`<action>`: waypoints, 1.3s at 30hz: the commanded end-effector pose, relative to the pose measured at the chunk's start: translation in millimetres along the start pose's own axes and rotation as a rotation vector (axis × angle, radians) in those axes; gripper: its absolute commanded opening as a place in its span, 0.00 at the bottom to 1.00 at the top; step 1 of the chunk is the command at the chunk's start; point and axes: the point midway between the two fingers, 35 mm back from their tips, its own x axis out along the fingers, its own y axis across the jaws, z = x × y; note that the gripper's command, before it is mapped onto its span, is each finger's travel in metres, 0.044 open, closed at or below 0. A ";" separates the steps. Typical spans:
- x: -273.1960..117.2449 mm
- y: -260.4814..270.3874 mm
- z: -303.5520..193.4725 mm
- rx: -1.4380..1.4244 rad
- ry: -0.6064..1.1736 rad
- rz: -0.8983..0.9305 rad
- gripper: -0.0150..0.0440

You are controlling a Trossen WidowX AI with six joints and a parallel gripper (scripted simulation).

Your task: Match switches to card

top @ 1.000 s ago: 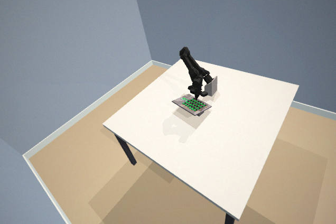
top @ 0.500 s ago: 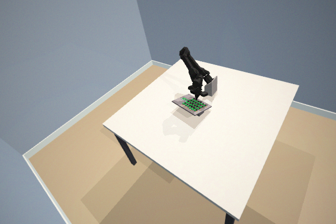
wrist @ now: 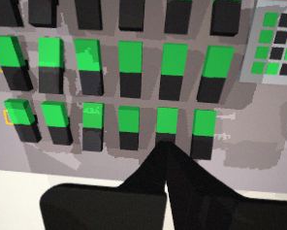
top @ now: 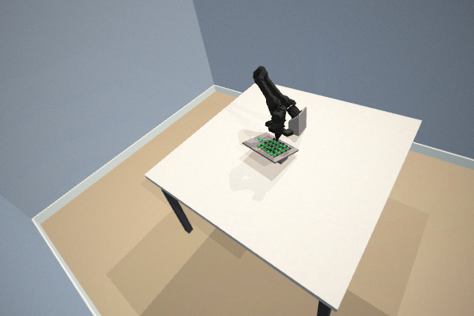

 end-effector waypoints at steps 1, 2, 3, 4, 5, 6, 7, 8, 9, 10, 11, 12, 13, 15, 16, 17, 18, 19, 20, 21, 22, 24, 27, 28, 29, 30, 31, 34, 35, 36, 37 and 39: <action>1.1 -0.4 -1.6 -0.009 0.003 -0.005 0.25; 1.3 -0.4 -1.6 -0.009 0.003 -0.005 0.25; 1.4 -0.4 -1.6 -0.009 0.003 -0.005 0.25; 1.5 -0.4 -1.6 -0.009 0.003 -0.005 0.25; 1.7 -0.4 -1.6 -0.009 0.003 -0.005 0.25; 1.8 -0.4 -1.6 -0.009 0.003 -0.005 0.25; 2.0 -0.4 -1.6 -0.009 0.003 -0.005 0.25; 2.1 -0.4 -1.6 -0.009 0.003 -0.005 0.25; 2.2 -0.4 -1.6 -0.009 0.003 -0.005 0.25; 2.4 -0.4 -1.6 -0.009 0.003 -0.005 0.25; 2.5 -0.4 -1.6 -0.009 0.003 -0.005 0.25; 2.6 -0.4 -1.6 -0.009 0.003 -0.005 0.25; 2.8 -0.4 -1.6 -0.009 0.003 -0.005 0.25; 3.0 -0.4 -1.6 -0.009 0.003 -0.005 0.25; 3.2 -0.4 -1.7 -0.009 0.003 -0.005 0.25; 3.3 -0.4 -1.7 -0.009 0.003 -0.005 0.25; 3.4 -0.4 -1.7 -0.009 0.003 -0.005 0.25; 3.6 -0.4 -1.7 -0.009 0.003 -0.005 0.25; 3.7 -0.5 -1.7 -0.009 0.003 -0.005 0.25; 3.8 -0.5 -1.7 -0.009 0.003 -0.005 0.25; 4.0 -0.5 -1.7 -0.009 0.003 -0.005 0.25; 4.2 -0.5 -1.7 -0.009 0.003 -0.005 0.25; 4.6 -0.5 -1.7 -0.009 0.003 -0.005 0.25; 4.8 -0.5 -1.7 -0.009 0.002 -0.005 0.25; 4.9 -0.5 -1.7 -0.009 0.002 -0.005 0.25; 5.0 -0.5 -1.7 -0.009 0.002 -0.005 0.25; 5.2 -0.5 -1.7 -0.009 0.002 -0.005 0.25; 5.6 -0.5 -1.7 -0.009 0.002 -0.005 0.25; 5.7 -0.5 -1.7 -0.009 0.002 -0.005 0.25; 5.9 -0.5 -1.7 -0.009 0.002 -0.005 0.25; 6.0 -0.5 -1.8 -0.009 0.002 -0.005 0.25; 6.3 -0.5 -1.8 -0.009 0.002 -0.005 0.25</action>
